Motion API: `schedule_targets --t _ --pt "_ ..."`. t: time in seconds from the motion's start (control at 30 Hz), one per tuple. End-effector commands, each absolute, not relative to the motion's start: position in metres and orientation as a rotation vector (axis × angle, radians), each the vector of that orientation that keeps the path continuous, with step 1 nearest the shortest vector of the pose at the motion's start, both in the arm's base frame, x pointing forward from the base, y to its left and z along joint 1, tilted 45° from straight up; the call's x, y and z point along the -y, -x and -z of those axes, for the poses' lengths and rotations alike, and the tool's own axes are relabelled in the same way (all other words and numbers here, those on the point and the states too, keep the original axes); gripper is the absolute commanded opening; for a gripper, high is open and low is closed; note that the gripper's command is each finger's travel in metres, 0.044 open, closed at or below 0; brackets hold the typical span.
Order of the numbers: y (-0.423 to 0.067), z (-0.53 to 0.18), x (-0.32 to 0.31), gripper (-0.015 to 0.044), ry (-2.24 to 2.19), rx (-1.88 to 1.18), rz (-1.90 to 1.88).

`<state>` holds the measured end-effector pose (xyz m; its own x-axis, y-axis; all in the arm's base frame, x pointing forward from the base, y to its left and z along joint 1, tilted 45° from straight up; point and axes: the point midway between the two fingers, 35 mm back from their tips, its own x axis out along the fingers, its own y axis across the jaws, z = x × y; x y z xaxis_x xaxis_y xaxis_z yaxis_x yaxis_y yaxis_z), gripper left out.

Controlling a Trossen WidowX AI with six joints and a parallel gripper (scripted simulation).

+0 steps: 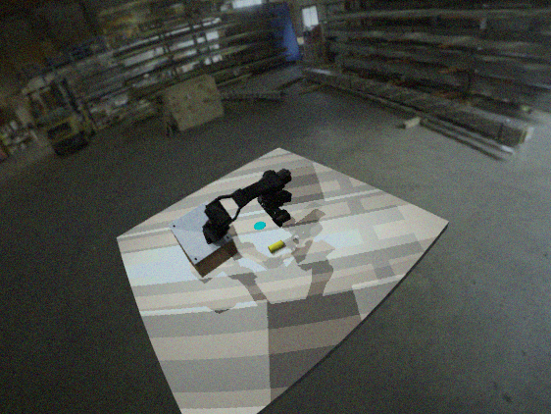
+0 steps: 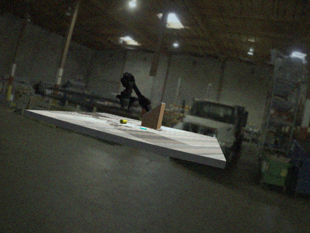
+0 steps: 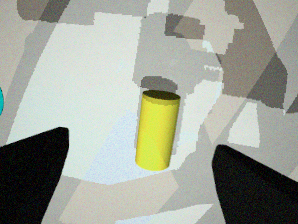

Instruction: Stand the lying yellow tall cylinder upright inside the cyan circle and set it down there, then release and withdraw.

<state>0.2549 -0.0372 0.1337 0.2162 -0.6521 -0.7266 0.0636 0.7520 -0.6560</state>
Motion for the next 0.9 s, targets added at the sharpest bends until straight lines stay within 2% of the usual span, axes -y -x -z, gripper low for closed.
schedule_targets --t 0.0,0.2,0.5,0.77,0.87 --pt "-0.240 -0.137 0.050 0.0309 0.592 -1.300 0.566" --pt "-0.243 -0.131 0.055 0.0309 0.590 -1.302 0.565" --pt "-0.260 -0.062 0.125 0.0309 0.596 -1.298 0.570" --pt "-0.259 -0.060 0.126 0.0309 0.597 -1.297 0.571" --pt "-0.259 -0.060 0.126 0.0231 0.597 -1.297 0.571"
